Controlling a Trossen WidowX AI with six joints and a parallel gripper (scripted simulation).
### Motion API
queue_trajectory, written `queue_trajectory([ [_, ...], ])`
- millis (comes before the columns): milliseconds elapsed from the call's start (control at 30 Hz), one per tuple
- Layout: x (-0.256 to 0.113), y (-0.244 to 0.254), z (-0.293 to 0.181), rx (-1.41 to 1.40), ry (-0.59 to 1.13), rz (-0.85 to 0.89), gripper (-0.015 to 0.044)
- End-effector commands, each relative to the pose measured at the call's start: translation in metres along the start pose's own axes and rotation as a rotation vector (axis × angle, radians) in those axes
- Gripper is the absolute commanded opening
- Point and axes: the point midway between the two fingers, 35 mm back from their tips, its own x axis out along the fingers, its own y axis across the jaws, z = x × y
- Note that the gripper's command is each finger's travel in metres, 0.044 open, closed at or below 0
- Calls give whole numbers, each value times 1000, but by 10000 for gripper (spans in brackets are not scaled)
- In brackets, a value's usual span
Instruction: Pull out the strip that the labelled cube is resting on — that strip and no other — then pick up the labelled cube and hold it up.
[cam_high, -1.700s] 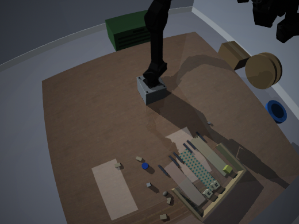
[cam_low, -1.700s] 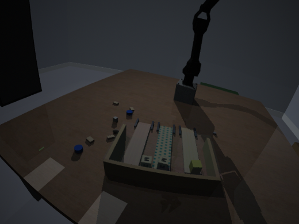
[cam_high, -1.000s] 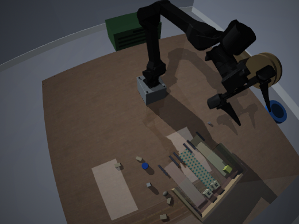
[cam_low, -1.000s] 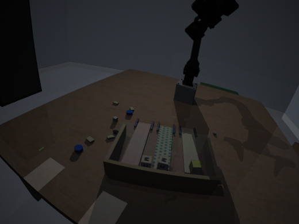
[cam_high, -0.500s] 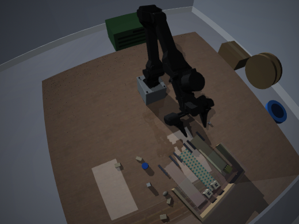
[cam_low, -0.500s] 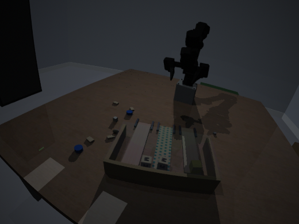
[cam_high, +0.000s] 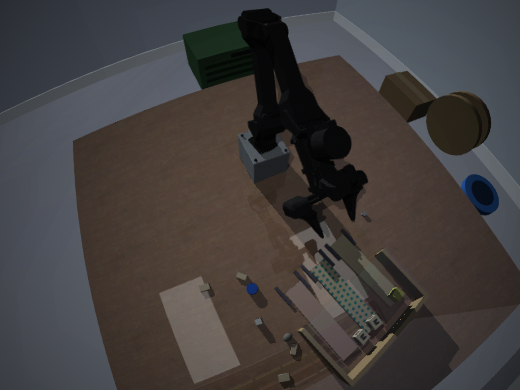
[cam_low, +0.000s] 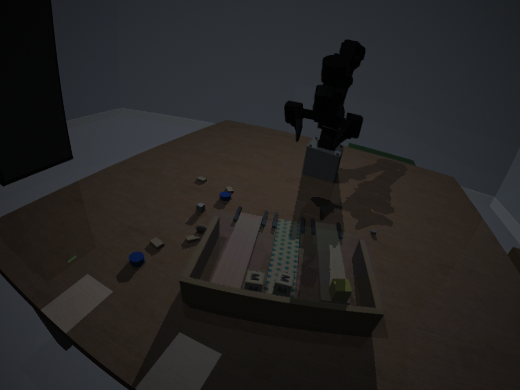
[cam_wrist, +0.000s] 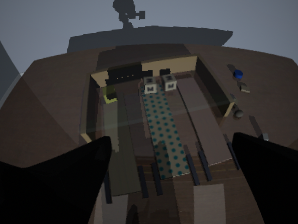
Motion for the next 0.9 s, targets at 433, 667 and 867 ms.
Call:
queue_trajectory([
  [433, 78, -12, -3, -118, 532, 19, 33],
  [667, 119, -18, -27, -174, 833, 68, 0],
  [867, 130, -19, -40, -191, 937, 92, 0],
])
